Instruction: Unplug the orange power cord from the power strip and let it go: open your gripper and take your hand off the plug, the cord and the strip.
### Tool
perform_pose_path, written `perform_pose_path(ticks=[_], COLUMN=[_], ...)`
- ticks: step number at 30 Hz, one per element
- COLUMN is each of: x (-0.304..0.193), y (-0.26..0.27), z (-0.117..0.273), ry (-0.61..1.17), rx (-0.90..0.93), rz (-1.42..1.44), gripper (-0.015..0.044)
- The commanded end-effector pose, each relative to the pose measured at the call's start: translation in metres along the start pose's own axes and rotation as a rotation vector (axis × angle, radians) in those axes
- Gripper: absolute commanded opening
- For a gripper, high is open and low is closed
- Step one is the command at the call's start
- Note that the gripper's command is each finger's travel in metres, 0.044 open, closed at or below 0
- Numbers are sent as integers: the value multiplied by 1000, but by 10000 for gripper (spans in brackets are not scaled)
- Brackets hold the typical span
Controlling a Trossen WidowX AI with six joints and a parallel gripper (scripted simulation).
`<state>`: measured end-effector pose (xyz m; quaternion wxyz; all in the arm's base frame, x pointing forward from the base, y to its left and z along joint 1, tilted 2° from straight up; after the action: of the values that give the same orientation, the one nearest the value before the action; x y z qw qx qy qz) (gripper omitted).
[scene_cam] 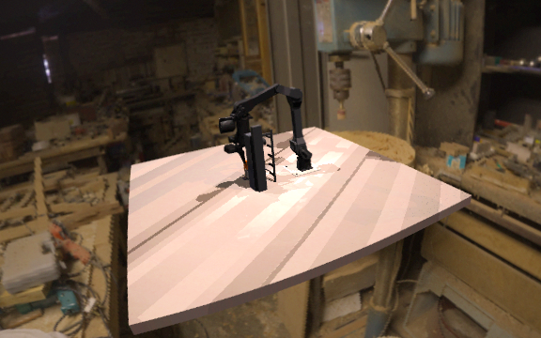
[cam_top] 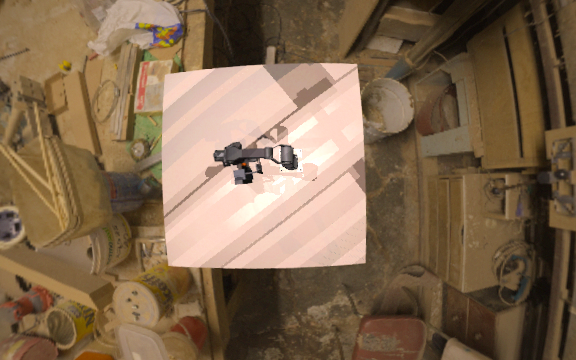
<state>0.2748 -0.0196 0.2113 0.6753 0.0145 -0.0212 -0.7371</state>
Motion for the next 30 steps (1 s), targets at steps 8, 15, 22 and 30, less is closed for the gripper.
perform_pose_path(ticks=[8,15,22,30], x=[16,27,38,51], y=[6,8,10,10], z=[1,1,2,4], ry=[-5,-6,-8,-10], rx=[3,2,2,2], rz=[0,-1,-2,-3], gripper=[0,0,0,0])
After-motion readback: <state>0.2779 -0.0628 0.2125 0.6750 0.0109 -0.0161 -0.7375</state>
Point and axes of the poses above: the point midway between the two fingers, 35 mm back from their tips, its own z axis back along the fingers, its own y axis across the jaws, x = y × z, the point moved 8 cm from there along z, back along the fingers, and after that the axes turned 12 degrees about -z, right-handed, at the moved point
